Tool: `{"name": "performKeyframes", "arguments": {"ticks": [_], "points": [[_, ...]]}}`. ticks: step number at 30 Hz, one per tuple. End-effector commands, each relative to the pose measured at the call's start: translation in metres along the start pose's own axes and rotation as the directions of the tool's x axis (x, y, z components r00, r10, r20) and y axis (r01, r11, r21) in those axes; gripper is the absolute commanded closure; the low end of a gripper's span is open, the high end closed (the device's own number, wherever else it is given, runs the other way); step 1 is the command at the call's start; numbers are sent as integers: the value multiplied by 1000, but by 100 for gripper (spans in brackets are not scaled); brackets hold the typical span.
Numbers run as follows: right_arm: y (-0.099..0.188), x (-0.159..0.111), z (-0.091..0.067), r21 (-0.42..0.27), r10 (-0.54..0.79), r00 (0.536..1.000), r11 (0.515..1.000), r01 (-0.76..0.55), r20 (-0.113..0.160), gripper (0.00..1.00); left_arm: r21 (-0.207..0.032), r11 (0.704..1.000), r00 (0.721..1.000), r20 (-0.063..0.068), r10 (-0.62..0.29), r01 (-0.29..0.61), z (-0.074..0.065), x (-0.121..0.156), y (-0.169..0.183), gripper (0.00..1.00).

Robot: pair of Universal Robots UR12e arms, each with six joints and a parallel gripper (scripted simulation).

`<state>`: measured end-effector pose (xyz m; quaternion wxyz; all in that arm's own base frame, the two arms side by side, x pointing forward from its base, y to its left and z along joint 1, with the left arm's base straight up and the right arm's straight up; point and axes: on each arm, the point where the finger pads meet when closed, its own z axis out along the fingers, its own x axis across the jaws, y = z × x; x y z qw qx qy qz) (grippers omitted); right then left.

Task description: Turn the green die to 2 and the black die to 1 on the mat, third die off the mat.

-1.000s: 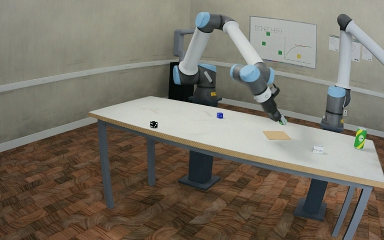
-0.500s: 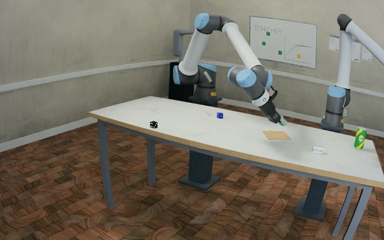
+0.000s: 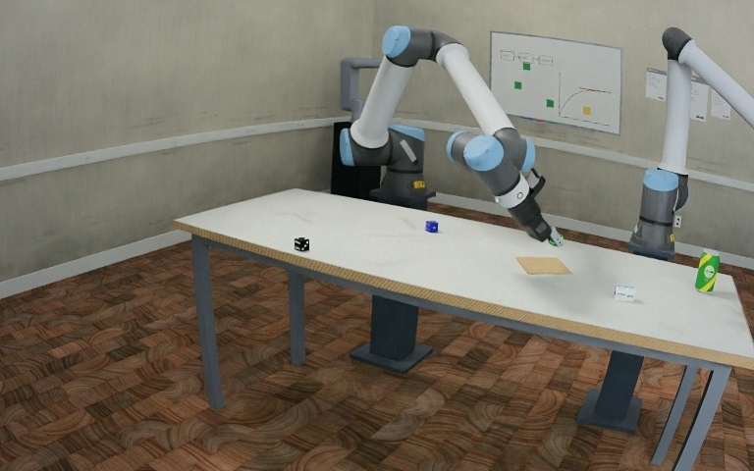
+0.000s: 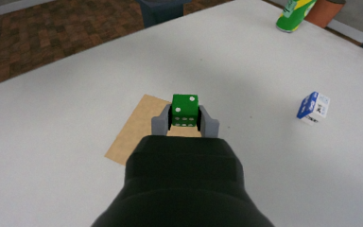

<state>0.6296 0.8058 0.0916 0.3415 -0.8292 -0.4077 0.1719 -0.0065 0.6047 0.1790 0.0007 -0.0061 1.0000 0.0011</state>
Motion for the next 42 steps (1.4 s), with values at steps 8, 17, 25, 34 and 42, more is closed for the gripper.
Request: {"name": "performKeyframes", "arguments": {"ticks": [8, 17, 25, 34, 42], "points": [[4, 2, 4, 1, -5, 1000, 1000, 5, -5, 43, 2, 1000, 1000, -1, -2, 2, 2, 2, -1, 0], [13, 2, 13, 1, -5, 1000, 1000, 5, -5, 43, 2, 1000, 1000, -1, -2, 2, 2, 2, -1, 0], [22, 3, 21, 1, -5, 1000, 1000, 5, -5, 43, 2, 1000, 1000, -1, -2, 2, 2, 2, -1, 0], [32, 3, 31, 1, -5, 1000, 1000, 5, -5, 43, 2, 1000, 1000, -1, -2, 2, 2, 2, -1, 0], [38, 3, 37, 1, -5, 1000, 1000, 5, -5, 43, 2, 1000, 1000, -1, -2, 2, 2, 2, -1, 0]]}}
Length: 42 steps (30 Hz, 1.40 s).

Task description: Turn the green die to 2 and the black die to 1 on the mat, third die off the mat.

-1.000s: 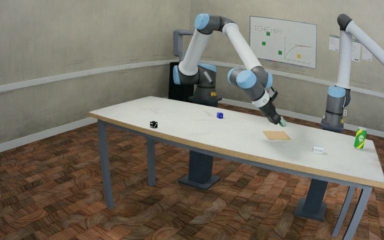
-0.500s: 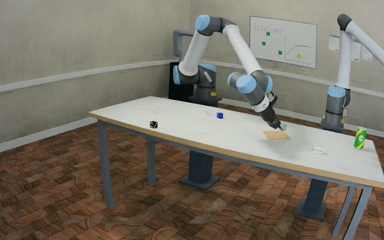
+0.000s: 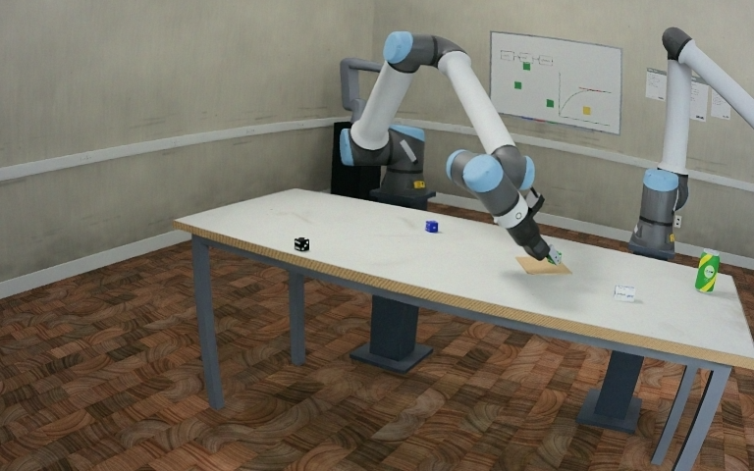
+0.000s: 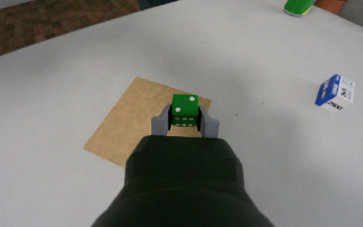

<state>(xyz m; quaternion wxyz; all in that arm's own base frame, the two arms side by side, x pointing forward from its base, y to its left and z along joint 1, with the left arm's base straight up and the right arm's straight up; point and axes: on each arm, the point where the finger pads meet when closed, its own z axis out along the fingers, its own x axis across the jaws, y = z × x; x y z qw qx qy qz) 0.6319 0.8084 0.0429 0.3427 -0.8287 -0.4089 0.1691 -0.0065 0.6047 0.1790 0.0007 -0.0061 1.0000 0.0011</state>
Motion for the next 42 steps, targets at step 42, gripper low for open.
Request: {"name": "performKeyframes", "arguments": {"ticks": [42], "points": [[7, -1, 7, 1, 0, 1000, 1000, 0, 0, 43, 2, 1000, 1000, -1, -2, 2, 2, 2, -1, 0]]}}
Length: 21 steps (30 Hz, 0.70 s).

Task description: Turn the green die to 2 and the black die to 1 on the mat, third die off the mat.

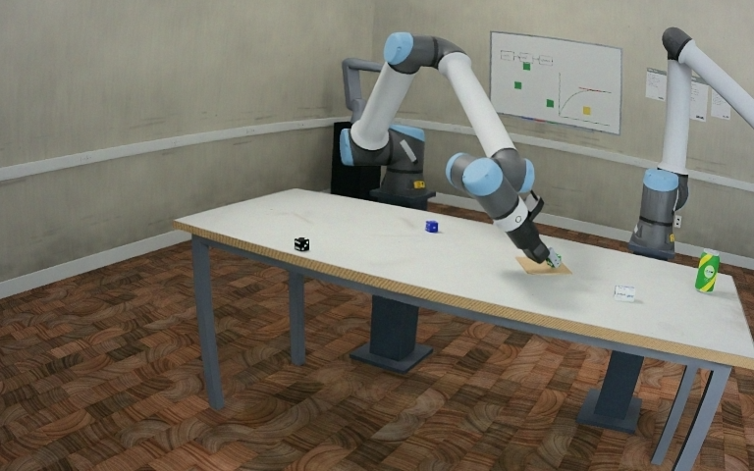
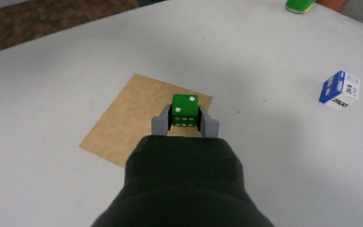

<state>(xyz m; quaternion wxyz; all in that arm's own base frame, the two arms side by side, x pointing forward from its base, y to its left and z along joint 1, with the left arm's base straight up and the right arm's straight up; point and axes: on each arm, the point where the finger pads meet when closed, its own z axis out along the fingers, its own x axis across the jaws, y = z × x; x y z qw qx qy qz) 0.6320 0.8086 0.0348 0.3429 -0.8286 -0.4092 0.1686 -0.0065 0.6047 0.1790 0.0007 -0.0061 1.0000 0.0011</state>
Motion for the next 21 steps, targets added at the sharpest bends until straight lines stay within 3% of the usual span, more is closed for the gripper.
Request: {"name": "performKeyframes", "arguments": {"ticks": [1, 21], "points": [[2, -1, 1, 1, 1, 1000, 1000, -1, 1, 43, 2, 1000, 1000, -1, -2, 2, 2, 2, -1, 0], [7, -1, 6, 1, 1, 1000, 1000, -1, 1, 43, 2, 1000, 1000, -1, -2, 2, 2, 2, -1, 0]]}}
